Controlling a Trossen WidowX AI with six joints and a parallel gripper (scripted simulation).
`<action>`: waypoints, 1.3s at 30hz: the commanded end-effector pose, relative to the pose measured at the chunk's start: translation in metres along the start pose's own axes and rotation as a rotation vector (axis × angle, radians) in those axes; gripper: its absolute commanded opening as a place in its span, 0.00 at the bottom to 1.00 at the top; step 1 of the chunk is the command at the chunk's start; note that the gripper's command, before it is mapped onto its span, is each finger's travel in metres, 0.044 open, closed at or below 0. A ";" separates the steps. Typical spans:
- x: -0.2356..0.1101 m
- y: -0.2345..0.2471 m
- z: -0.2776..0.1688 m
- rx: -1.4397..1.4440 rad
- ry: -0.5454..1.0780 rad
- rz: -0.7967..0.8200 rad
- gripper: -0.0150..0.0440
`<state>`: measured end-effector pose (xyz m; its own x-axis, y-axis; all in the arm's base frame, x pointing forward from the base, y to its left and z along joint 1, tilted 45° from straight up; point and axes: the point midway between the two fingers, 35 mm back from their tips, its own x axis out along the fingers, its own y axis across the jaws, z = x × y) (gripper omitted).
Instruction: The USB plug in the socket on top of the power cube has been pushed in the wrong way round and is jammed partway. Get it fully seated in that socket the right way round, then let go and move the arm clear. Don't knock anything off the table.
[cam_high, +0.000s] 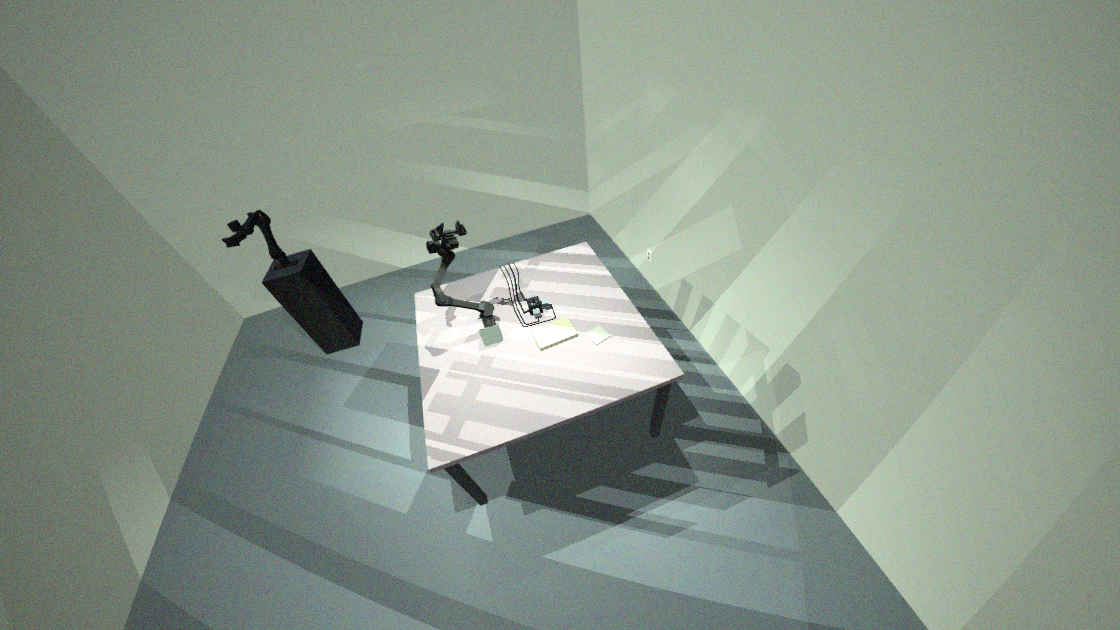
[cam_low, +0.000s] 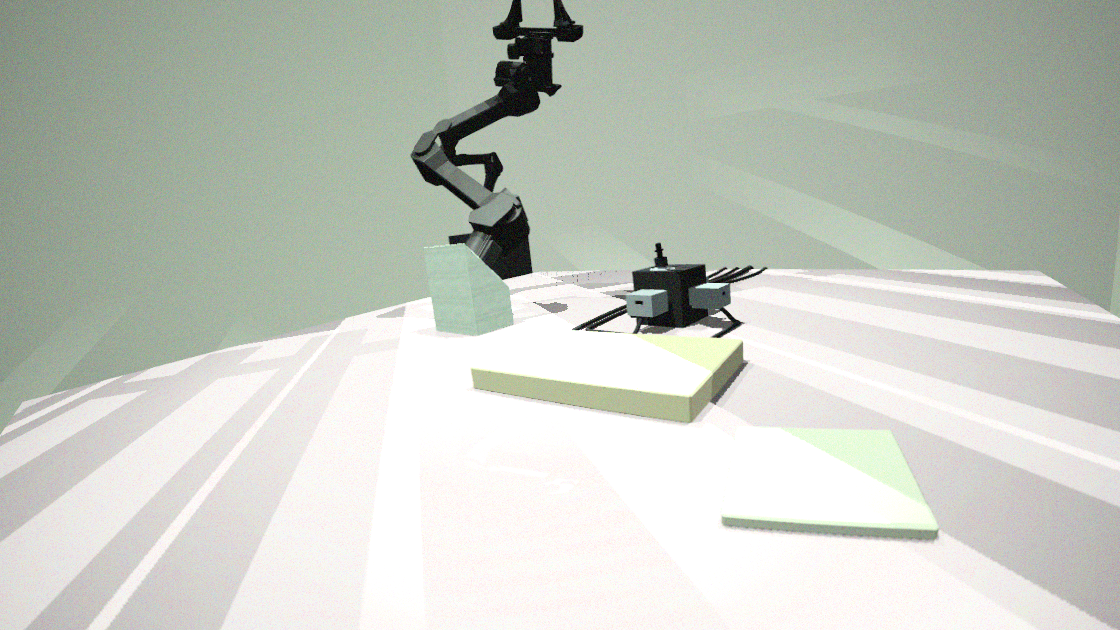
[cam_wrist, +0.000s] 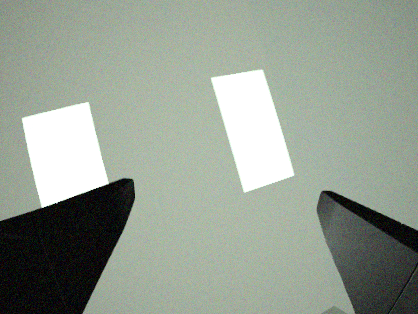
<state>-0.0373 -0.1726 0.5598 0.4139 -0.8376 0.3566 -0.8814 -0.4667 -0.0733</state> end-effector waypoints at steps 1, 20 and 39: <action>0.000 -0.005 -0.002 -0.022 0.011 -0.005 0.98; -0.014 -0.331 0.074 -1.289 0.438 -0.689 1.00; -0.142 -0.381 0.390 -1.260 -0.009 -2.331 1.00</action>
<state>0.3518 0.0056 0.2304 0.6188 0.1713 -0.7667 0.7491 0.1651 0.6415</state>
